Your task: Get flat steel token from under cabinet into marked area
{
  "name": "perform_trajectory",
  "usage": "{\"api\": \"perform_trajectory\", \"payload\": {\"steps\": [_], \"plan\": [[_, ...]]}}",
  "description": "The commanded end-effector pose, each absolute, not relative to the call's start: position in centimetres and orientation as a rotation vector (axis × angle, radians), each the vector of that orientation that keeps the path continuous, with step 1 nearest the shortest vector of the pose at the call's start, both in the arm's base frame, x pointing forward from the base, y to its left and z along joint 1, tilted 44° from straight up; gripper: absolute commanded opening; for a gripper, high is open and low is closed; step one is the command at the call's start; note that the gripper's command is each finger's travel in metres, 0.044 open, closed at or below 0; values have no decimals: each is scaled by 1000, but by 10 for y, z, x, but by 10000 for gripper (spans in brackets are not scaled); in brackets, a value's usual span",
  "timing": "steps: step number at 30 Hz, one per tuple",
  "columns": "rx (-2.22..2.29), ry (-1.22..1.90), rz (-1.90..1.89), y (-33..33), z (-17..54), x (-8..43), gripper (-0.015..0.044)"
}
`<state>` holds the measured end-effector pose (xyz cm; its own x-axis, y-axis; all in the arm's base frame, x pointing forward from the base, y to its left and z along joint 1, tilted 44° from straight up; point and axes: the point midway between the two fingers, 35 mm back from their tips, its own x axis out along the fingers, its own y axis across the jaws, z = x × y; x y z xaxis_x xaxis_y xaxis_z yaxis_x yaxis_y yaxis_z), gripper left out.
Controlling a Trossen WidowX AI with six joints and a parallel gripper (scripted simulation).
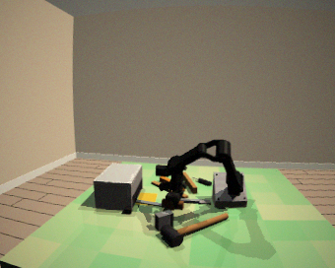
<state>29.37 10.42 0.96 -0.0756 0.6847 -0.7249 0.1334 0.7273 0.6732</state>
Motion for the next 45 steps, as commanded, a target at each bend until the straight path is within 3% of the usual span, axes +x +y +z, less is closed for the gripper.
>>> {"api": "perform_trajectory", "payload": {"steps": [1,45], "plan": [[683,1614,514,105,10,288,0],[684,1617,513,109,19,236,0]]}}
